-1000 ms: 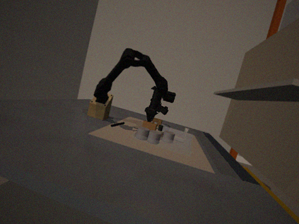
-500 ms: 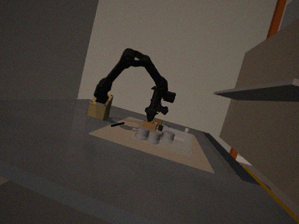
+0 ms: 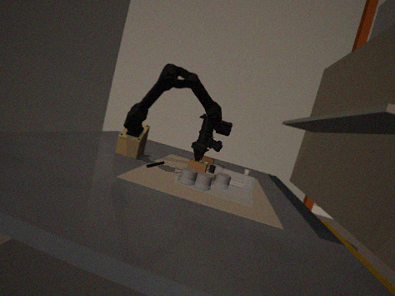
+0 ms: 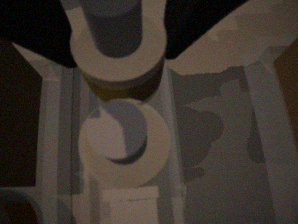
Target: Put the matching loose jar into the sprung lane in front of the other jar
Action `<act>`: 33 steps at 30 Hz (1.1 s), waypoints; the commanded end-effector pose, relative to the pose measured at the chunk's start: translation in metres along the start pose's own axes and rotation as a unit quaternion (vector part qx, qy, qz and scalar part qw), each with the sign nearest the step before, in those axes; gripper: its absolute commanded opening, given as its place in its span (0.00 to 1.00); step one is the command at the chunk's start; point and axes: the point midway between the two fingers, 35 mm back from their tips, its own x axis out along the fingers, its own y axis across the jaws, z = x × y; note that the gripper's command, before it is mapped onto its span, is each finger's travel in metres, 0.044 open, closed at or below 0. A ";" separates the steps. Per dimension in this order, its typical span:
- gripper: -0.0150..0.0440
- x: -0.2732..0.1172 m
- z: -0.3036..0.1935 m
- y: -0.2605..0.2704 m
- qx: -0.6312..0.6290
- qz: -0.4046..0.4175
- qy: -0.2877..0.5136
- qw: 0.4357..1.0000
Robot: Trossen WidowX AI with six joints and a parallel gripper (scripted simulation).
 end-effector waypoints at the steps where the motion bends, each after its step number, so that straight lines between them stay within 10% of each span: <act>1: 0.25 -0.002 0.008 -0.001 0.007 -0.002 -0.011 1.000; 33: 0.25 0.001 0.010 -0.001 0.007 -0.002 -0.011 1.000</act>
